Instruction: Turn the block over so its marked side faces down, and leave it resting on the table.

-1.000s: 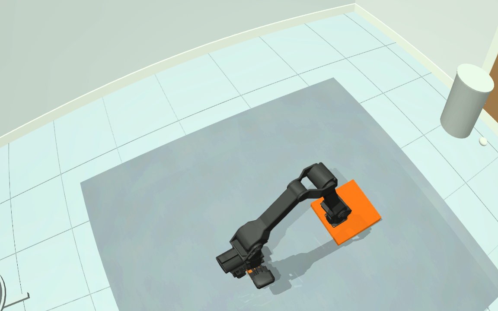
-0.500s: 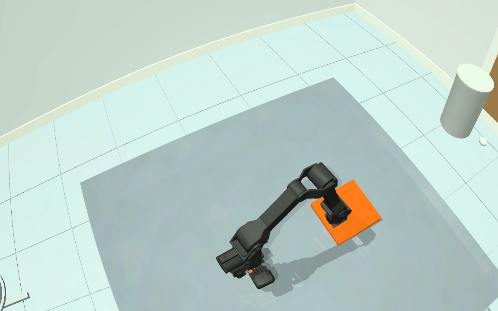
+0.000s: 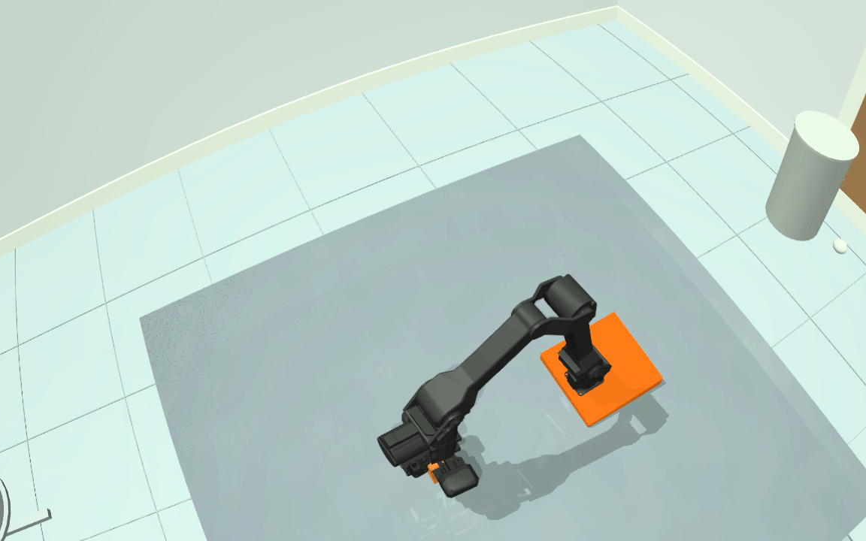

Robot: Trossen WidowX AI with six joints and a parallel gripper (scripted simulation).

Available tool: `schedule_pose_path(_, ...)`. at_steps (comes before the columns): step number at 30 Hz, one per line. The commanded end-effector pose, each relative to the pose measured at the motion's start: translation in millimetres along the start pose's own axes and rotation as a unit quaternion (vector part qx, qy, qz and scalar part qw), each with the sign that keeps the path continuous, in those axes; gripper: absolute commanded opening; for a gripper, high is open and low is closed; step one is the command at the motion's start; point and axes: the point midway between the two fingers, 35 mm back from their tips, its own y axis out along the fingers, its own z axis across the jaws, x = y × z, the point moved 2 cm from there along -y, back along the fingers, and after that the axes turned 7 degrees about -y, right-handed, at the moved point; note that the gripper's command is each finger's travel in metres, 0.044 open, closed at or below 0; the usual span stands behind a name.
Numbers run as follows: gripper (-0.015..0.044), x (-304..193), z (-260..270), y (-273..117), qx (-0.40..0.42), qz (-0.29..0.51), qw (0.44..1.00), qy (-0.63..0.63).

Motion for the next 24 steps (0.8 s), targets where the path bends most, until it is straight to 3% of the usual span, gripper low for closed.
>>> schedule_pose_path(1,0.0,-3,0,4,-0.006,-0.023,1.0,-0.001)
schedule_pose_path(24,0.0,-15,1,9,-0.027,-0.201,0.979,-0.001)
